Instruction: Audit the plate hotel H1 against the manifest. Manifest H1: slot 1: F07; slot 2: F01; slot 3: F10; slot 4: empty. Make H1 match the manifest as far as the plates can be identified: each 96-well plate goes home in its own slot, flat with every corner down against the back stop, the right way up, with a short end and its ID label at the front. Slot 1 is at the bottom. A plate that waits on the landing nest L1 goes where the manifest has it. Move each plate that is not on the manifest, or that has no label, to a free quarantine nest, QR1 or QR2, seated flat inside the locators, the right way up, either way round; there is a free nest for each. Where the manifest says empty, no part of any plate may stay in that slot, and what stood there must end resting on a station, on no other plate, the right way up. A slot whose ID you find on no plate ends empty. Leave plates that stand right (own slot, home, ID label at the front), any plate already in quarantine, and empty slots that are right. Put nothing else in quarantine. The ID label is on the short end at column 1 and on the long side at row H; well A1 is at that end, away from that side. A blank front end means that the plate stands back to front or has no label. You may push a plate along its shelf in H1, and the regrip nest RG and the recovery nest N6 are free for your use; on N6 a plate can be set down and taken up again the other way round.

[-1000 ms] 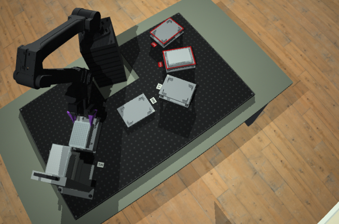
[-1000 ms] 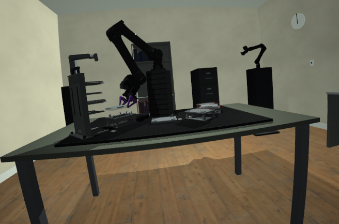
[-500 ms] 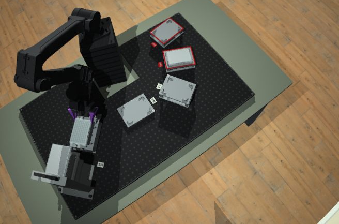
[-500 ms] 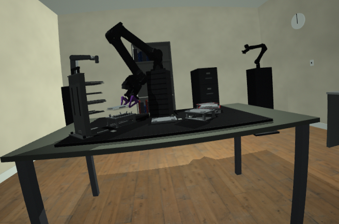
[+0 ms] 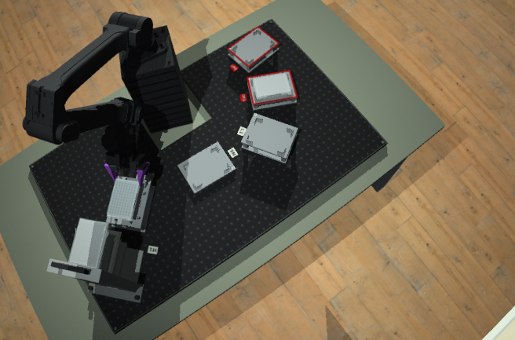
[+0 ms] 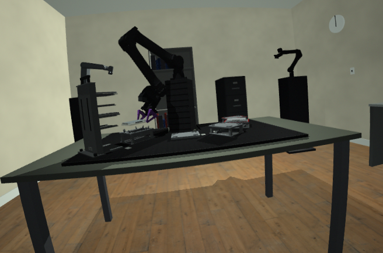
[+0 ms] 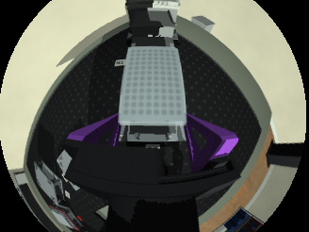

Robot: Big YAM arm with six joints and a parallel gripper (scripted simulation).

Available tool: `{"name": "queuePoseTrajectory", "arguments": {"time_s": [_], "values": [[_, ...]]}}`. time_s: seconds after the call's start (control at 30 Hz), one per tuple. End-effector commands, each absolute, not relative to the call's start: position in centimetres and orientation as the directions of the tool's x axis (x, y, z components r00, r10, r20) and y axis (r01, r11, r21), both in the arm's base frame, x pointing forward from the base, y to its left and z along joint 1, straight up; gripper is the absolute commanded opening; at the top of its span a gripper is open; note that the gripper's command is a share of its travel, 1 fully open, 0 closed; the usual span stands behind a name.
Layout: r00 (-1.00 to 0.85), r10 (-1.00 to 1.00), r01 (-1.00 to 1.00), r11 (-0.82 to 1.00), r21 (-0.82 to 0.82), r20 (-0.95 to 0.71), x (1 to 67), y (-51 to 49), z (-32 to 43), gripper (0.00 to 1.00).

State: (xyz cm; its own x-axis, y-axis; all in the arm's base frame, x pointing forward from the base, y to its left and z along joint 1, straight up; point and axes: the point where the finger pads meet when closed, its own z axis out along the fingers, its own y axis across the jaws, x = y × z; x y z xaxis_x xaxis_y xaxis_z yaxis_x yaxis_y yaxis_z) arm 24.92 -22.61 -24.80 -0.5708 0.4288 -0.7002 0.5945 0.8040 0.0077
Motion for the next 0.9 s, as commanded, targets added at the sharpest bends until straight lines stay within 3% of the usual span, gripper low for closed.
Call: {"name": "queuePoseTrajectory", "arguments": {"time_s": [0.0, 0.87], "values": [[-0.560, 0.404, 0.590, 0.807, -0.006, -0.723, 25.3, -23.3, -24.4, 0.86], [-0.566, 0.413, 0.591, 0.806, -0.003, -0.713, 24.6, -22.7, -25.2, 0.86]]}}
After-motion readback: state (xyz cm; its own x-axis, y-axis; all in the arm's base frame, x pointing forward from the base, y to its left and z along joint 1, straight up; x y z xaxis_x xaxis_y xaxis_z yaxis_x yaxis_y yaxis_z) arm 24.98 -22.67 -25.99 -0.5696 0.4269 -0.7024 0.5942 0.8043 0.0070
